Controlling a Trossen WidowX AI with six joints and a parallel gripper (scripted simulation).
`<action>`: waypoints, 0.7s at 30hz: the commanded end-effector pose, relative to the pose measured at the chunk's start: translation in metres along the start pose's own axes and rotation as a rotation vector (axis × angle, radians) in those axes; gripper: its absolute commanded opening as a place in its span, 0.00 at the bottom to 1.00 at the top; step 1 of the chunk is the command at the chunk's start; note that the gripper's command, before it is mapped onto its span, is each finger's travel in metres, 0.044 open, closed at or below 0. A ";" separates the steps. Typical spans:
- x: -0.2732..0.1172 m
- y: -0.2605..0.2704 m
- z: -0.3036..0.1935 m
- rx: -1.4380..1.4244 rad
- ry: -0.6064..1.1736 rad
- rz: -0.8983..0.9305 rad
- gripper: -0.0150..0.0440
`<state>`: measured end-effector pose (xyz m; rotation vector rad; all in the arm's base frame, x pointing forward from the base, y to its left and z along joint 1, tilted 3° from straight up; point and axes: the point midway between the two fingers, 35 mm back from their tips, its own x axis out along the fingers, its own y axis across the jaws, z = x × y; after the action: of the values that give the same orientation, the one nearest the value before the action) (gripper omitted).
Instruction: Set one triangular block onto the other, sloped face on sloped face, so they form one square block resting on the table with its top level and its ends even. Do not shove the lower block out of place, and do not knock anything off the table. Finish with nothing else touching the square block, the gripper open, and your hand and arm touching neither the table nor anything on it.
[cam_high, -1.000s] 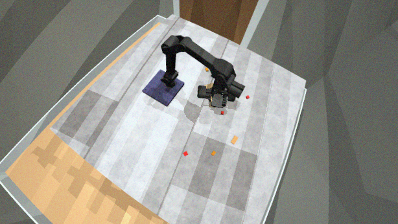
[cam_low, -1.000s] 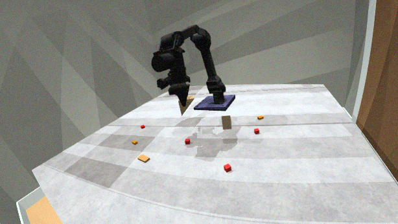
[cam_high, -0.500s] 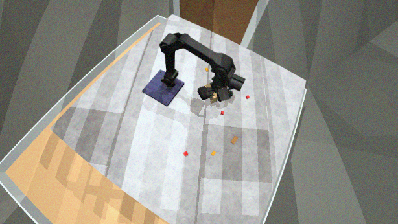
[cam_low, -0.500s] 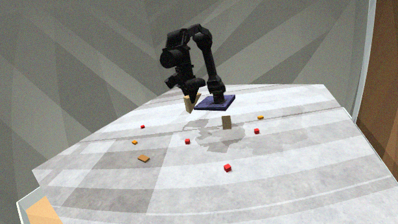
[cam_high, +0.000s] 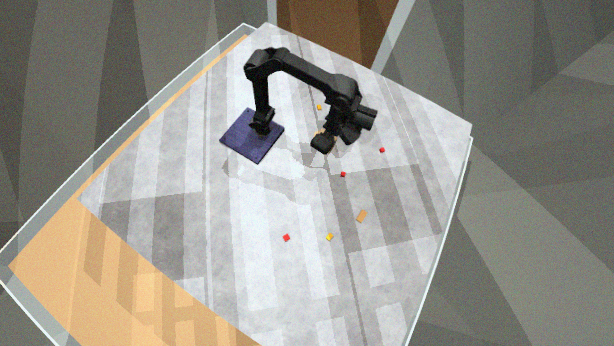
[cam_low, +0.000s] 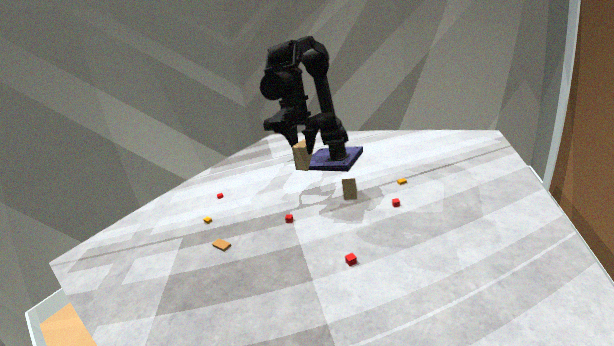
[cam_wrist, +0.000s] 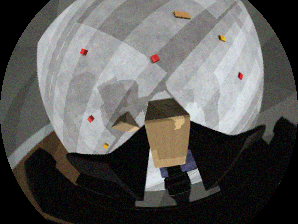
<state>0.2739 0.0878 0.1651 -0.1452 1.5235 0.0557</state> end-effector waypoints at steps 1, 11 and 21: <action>0.000 0.003 -0.006 -0.124 0.007 0.000 0.25; -0.003 0.013 -0.017 -0.471 0.007 0.001 0.25; -0.006 0.022 -0.028 -0.819 0.006 0.002 0.25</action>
<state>0.2479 0.1059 0.1695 -0.7214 1.4424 0.6136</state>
